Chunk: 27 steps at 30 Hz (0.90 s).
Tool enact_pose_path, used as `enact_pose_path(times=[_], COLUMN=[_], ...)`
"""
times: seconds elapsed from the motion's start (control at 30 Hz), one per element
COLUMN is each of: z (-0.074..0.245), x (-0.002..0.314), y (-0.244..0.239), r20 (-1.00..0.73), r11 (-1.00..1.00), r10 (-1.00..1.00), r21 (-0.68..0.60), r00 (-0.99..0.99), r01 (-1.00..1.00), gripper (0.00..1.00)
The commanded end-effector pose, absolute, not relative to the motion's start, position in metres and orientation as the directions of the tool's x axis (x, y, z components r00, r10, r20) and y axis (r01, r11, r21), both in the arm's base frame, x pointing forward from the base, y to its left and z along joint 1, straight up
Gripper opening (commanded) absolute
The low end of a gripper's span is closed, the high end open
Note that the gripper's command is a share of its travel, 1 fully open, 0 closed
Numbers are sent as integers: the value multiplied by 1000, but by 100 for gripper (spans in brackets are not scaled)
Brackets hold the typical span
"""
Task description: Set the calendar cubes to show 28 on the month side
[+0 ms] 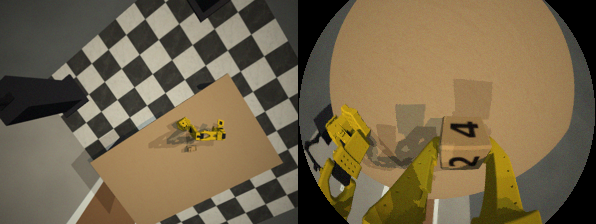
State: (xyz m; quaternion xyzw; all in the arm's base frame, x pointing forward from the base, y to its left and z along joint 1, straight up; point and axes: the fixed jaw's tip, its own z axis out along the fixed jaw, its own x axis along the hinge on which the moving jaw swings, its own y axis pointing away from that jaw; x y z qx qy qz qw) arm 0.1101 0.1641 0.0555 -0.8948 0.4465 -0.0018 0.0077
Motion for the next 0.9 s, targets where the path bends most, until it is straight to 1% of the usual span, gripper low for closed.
enact_pose_path(times=[0.0, 0.87], z=[56, 49], x=[111, 111], y=[168, 168], r20=[-15, -15], r11=[-599, -599], r10=[-800, -800], r21=[-42, -42], r00=[600, 600], r01=[-800, -800], gripper=[0, 0])
